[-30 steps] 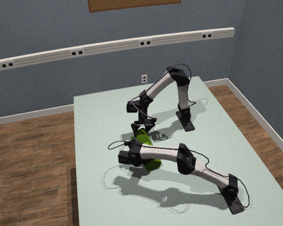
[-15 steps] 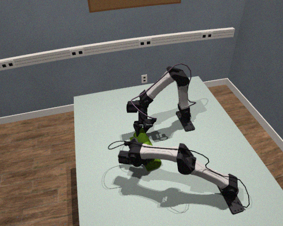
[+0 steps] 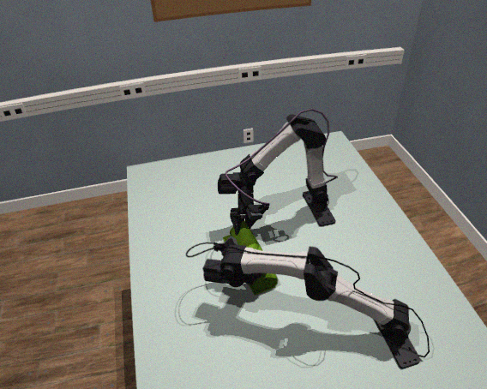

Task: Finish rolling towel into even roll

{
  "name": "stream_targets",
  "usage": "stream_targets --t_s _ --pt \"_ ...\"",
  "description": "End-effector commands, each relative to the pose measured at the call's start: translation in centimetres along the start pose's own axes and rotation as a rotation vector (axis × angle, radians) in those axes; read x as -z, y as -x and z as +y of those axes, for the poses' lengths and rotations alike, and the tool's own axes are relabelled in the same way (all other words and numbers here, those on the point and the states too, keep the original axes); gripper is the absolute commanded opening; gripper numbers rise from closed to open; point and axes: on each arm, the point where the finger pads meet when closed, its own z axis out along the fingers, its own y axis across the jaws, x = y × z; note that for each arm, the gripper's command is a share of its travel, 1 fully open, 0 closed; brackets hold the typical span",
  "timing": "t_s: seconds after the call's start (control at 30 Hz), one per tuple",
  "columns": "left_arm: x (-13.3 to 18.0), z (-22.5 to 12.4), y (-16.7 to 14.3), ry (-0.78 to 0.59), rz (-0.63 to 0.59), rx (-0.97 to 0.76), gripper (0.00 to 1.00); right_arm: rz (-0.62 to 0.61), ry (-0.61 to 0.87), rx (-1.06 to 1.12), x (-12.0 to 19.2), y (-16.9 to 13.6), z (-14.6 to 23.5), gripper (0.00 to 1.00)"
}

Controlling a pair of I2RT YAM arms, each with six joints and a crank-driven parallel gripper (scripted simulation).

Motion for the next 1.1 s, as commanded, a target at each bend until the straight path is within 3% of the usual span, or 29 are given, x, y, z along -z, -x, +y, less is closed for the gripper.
stream_targets --t_s 0.0,0.37,0.83,1.07 --pt "-0.2 0.1 -0.3 -0.02 0.007 0.005 0.34 -0.008 -0.024 0.025 -0.1 0.5 -1.4 0.4" --pt "-0.2 0.1 -0.3 -0.02 0.007 0.005 0.37 -0.008 -0.024 0.025 -0.1 0.5 -1.4 0.38" --pt "0.5 -0.7 0.2 -0.02 0.007 0.005 0.85 -0.008 -0.024 0.025 -0.1 0.5 -1.4 0.38" --pt "1.8 -0.7 0.3 -0.02 0.007 0.005 0.85 -0.008 -0.024 0.025 -0.1 0.5 -1.4 0.38"
